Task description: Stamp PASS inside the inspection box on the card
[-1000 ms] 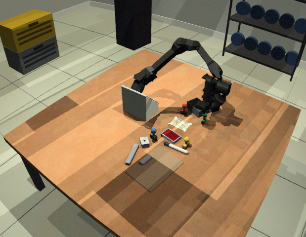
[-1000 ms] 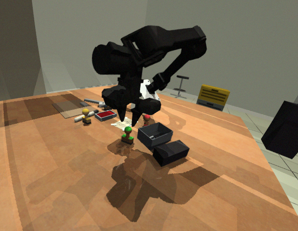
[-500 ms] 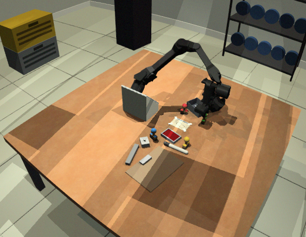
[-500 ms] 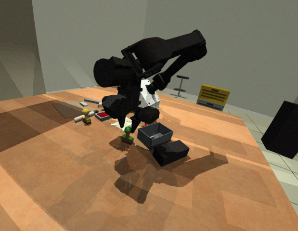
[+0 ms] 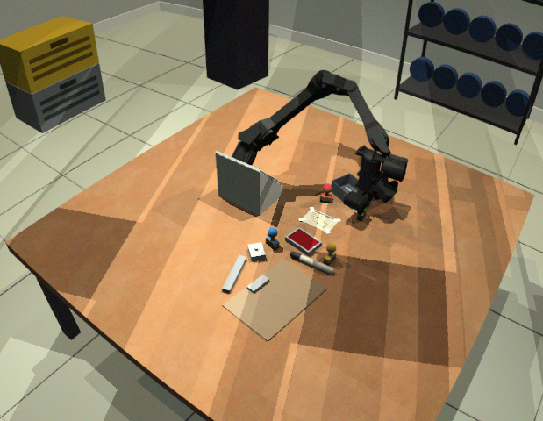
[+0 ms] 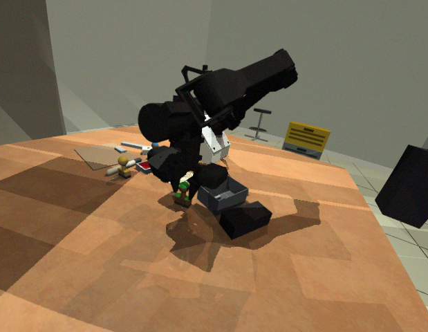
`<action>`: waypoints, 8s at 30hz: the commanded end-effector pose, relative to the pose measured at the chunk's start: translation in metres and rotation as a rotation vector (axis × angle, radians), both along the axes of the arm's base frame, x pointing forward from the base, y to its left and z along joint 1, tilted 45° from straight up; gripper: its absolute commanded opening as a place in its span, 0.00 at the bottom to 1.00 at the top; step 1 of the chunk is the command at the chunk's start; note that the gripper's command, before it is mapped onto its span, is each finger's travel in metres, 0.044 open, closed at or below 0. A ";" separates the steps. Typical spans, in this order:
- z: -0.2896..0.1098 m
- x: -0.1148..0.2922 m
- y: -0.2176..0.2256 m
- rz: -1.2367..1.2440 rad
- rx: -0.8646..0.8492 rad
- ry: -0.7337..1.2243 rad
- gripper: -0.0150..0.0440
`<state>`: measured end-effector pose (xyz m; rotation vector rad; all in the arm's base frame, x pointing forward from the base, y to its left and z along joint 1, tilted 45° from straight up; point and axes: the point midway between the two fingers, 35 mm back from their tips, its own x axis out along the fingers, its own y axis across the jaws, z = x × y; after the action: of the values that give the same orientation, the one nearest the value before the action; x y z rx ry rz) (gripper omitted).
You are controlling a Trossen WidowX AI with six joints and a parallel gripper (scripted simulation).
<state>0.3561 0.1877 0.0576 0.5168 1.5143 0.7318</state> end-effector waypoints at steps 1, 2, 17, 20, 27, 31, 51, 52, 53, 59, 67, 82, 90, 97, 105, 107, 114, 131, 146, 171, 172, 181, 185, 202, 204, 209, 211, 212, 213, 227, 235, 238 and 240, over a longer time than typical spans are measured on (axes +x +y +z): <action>-0.005 -0.003 0.004 -0.001 0.000 0.009 0.61; -0.005 -0.003 0.004 -0.001 0.000 0.009 0.61; -0.003 -0.002 0.003 0.002 0.000 0.003 0.46; -0.003 -0.002 0.003 0.002 0.000 0.003 0.43; -0.003 -0.001 0.003 0.002 0.000 0.003 0.29; -0.002 -0.001 0.002 0.002 0.000 0.002 0.25; 0.005 0.001 -0.005 0.002 -0.001 0.002 0.25; 0.005 0.001 -0.006 0.002 -0.001 0.002 0.25; 0.005 0.001 -0.006 0.002 -0.001 0.002 0.25; 0.007 0.002 -0.008 0.002 -0.001 0.002 0.25; 0.010 0.002 -0.011 0.002 -0.001 0.002 0.25; 0.015 0.003 -0.016 0.002 -0.001 0.003 0.25; 0.017 0.004 -0.019 0.002 -0.001 0.003 0.25; 0.020 0.004 -0.022 0.002 -0.001 0.003 0.25; 0.022 0.004 -0.025 0.002 -0.001 0.003 0.25; 0.023 0.005 -0.025 0.002 -0.001 0.003 0.25; 0.025 0.005 -0.028 0.001 -0.001 0.003 0.25; 0.031 0.005 -0.034 0.001 0.000 0.003 0.25; 0.036 0.006 -0.039 0.001 0.001 0.003 0.25; 0.008 0.006 -0.083 -0.004 -0.016 0.000 0.25; 0.002 0.006 -0.090 -0.005 -0.019 0.000 0.25; -0.049 -0.011 -0.147 -0.006 -0.030 0.002 0.25; -0.070 -0.024 -0.170 -0.004 -0.027 0.003 0.25; -0.107 -0.055 -0.203 0.000 -0.008 0.006 0.25; -0.108 -0.055 -0.202 0.000 -0.008 0.006 0.25; -0.110 -0.055 -0.200 -0.001 -0.008 0.006 0.25; -0.111 -0.055 -0.199 -0.001 -0.008 0.006 0.25; -0.112 -0.055 -0.198 -0.001 -0.008 0.006 0.25; -0.112 -0.055 -0.198 -0.001 -0.008 0.006 0.25; -0.119 -0.055 -0.191 0.000 -0.008 0.006 0.25; -0.123 -0.056 -0.188 0.000 -0.008 0.006 0.25; -0.124 -0.056 -0.186 0.000 -0.008 0.006 0.25; -0.125 -0.056 -0.185 0.000 -0.007 0.006 0.25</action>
<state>0.3008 0.0001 -0.0658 0.5051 1.5193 0.7253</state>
